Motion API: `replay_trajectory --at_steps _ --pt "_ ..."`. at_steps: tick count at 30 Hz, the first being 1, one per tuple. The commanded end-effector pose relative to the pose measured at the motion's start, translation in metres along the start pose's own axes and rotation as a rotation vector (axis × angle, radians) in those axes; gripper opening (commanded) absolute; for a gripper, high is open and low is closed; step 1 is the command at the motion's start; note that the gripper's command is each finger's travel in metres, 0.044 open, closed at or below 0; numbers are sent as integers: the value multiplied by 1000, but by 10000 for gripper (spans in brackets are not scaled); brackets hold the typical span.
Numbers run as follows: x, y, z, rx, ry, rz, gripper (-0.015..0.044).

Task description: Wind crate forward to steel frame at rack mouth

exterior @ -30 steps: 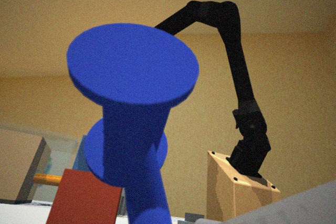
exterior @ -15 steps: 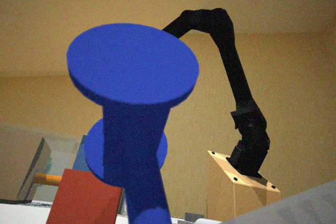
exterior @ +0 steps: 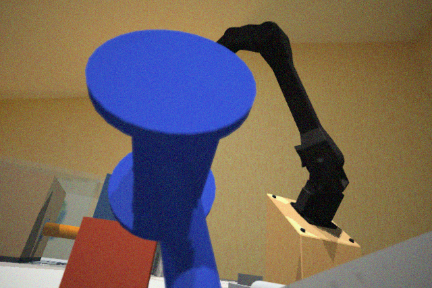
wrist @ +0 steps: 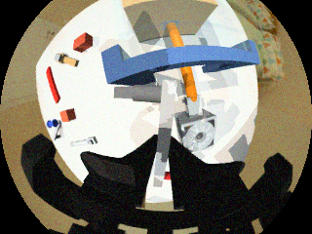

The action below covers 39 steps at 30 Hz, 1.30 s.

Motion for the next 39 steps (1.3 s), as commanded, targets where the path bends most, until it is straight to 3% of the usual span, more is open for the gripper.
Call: replay_trajectory --at_steps 1,12,39 --pt "-5 -5 3 -104 17 -45 0" --pt "-7 -3 3 -90 30 -8 0" --pt "-14 24 -4 -82 123 444 0"
Point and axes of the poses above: the point midway between the two fingers, 35 mm back from their tips, its own x axis back along the fingers, its own y axis across the jaws, z = x × y, the point moved 6 cm from there along x, back along the fingers, and after that the axes turned 8 degrees about x, right-handed, at the moved point
